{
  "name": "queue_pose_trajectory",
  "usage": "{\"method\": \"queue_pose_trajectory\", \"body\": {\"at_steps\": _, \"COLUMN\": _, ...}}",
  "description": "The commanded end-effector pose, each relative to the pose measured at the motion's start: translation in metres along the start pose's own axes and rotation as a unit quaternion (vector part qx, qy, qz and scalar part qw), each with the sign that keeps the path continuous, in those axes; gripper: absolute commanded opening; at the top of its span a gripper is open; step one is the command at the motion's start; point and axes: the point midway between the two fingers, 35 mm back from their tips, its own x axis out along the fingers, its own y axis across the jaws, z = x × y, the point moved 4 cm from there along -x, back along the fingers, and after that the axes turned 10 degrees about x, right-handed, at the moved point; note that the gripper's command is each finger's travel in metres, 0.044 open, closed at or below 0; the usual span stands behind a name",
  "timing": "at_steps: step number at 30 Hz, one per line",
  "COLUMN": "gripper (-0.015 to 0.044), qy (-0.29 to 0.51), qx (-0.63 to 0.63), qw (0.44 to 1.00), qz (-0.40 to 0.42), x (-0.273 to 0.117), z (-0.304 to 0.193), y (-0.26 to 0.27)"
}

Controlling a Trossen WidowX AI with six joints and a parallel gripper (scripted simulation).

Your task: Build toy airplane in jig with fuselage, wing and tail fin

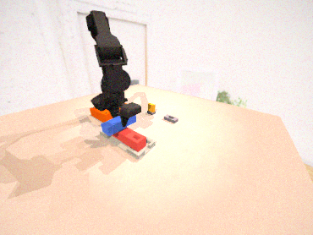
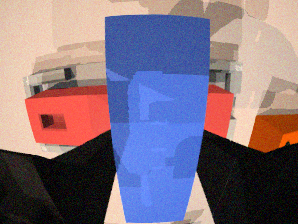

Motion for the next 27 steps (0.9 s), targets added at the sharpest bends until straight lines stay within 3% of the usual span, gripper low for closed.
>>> {"method": "queue_pose_trajectory", "body": {"at_steps": 1, "gripper": 0.0083, "qy": 0.0, "qx": 0.0, "qw": 1.0, "qz": 0.0, "x": -0.0002, "z": 0.0, "y": 0.0001}}
{"method": "queue_pose_trajectory", "body": {"at_steps": 3, "gripper": 0.003, "qy": 0.0, "qx": 0.0, "qw": 1.0, "qz": 0.0, "x": -0.0002, "z": 0.0, "y": 0.0001}}
{"method": "queue_pose_trajectory", "body": {"at_steps": 19, "gripper": 0.044, "qy": 0.0, "qx": 0.0, "qw": 1.0, "qz": 0.0, "x": -0.0002, "z": 0.0, "y": 0.0001}}
{"method": "queue_pose_trajectory", "body": {"at_steps": 27, "gripper": 0.044, "qy": 0.0, "qx": 0.0, "qw": 1.0, "qz": 0.0, "x": -0.0002, "z": 0.0, "y": 0.0001}}
